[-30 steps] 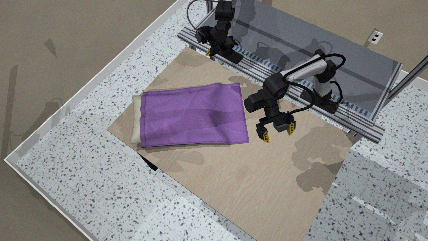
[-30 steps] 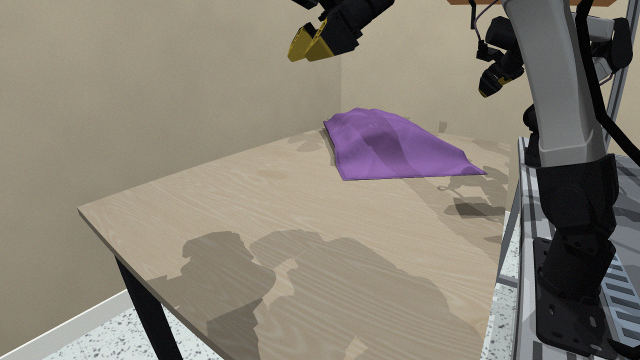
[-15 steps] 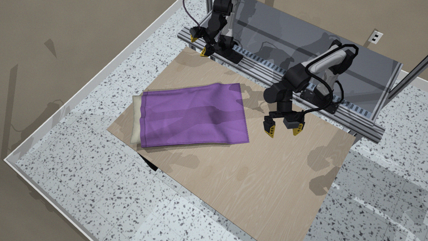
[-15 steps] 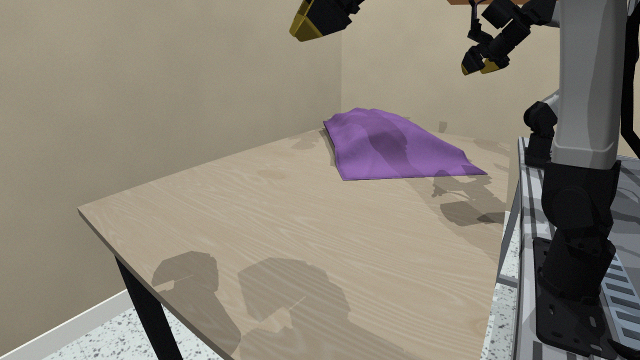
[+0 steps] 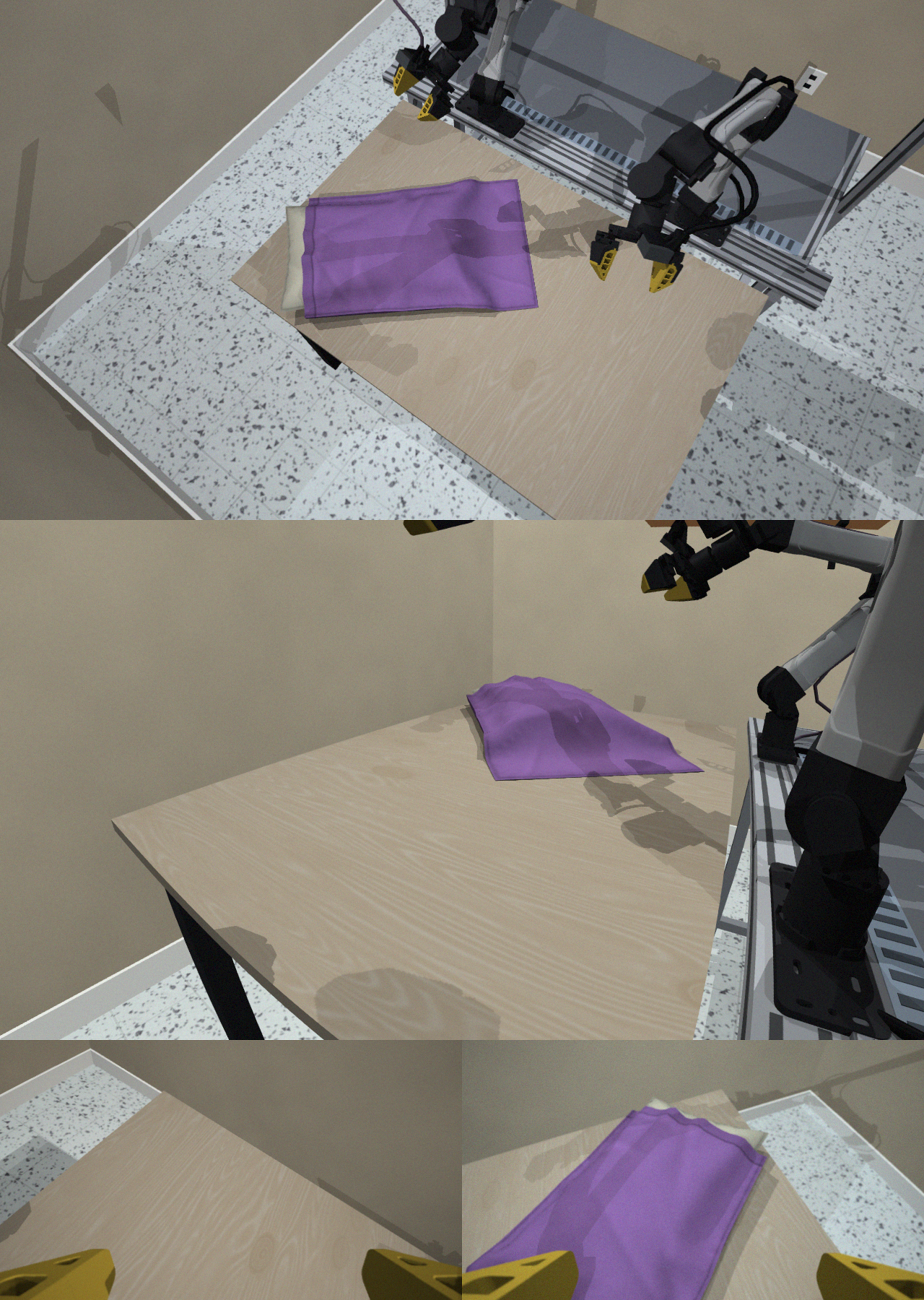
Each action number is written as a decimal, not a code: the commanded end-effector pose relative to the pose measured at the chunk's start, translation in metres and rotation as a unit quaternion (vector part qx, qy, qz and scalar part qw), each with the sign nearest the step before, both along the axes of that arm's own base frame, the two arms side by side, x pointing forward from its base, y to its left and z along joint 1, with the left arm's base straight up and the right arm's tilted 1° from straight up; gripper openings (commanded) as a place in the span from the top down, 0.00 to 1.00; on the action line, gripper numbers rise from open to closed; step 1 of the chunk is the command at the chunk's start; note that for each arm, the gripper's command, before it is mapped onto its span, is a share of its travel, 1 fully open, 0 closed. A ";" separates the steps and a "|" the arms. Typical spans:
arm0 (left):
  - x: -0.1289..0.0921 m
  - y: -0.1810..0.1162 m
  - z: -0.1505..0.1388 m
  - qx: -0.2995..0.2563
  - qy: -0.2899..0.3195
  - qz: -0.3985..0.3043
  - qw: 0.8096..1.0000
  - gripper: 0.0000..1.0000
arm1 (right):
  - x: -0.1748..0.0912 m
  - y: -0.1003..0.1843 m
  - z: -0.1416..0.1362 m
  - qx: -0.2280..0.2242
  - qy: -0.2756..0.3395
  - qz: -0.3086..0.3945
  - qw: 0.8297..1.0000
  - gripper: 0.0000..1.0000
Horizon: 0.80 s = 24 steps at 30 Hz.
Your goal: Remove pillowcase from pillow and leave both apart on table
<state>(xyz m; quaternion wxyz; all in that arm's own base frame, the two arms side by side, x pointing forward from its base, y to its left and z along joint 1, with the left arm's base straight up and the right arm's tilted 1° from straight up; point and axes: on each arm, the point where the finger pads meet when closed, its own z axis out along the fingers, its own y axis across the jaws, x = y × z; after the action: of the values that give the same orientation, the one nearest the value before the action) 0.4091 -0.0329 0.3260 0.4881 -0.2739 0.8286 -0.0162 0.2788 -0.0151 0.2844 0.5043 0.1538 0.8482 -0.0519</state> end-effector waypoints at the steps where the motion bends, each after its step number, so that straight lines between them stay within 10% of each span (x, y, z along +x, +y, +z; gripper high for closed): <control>1: 0.002 0.002 0.023 0.018 -0.064 -0.072 0.995 0.00 | 0.030 0.009 0.042 0.004 -0.078 0.048 0.996 0.00; 24: -0.035 0.032 0.079 0.228 -0.259 -0.198 0.917 0.00 | 0.102 0.017 0.137 -0.086 -0.272 0.166 0.944 0.00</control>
<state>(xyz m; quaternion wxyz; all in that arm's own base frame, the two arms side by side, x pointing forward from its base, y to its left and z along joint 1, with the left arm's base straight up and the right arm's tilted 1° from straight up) 0.3771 0.0047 0.3933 0.6931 -0.0168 0.7206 0.0055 0.3745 -0.0048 0.3901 0.6911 0.0087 0.7227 -0.0056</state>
